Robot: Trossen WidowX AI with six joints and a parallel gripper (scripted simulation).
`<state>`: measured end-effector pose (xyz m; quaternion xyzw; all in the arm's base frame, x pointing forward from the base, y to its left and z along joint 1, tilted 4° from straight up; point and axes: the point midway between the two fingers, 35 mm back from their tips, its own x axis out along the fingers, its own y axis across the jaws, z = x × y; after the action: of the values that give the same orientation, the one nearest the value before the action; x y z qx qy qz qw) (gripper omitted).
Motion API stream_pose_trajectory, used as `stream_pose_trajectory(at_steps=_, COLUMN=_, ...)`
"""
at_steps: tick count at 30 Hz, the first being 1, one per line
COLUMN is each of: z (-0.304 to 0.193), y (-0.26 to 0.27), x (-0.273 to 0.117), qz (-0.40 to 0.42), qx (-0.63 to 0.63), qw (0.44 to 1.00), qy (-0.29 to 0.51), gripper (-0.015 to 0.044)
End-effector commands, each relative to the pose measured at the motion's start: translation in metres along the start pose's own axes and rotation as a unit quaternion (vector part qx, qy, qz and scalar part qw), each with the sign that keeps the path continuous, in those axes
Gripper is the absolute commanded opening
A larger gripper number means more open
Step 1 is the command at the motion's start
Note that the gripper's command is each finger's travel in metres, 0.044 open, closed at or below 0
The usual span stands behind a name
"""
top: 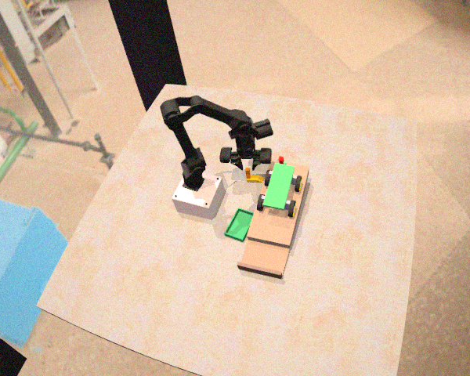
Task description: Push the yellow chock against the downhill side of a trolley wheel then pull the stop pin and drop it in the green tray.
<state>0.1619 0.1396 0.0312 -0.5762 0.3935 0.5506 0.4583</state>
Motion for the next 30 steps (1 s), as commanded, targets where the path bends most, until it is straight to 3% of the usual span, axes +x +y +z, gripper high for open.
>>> stream_pose_trajectory(at_steps=1, z=-0.001, y=0.001, x=0.007, qz=0.002, qx=-0.001, qw=1.000, qy=0.002, gripper=0.0190)
stream_pose_trajectory(at_steps=25, z=-0.001, y=0.001, x=0.037, qz=0.002, qx=-0.001, qw=1.000, qy=0.002, gripper=0.0190)
stream_pose_trajectory(at_steps=30, z=-0.001, y=0.001, x=0.033, qz=0.001, qx=0.002, qw=1.000, qy=0.001, gripper=0.0059)
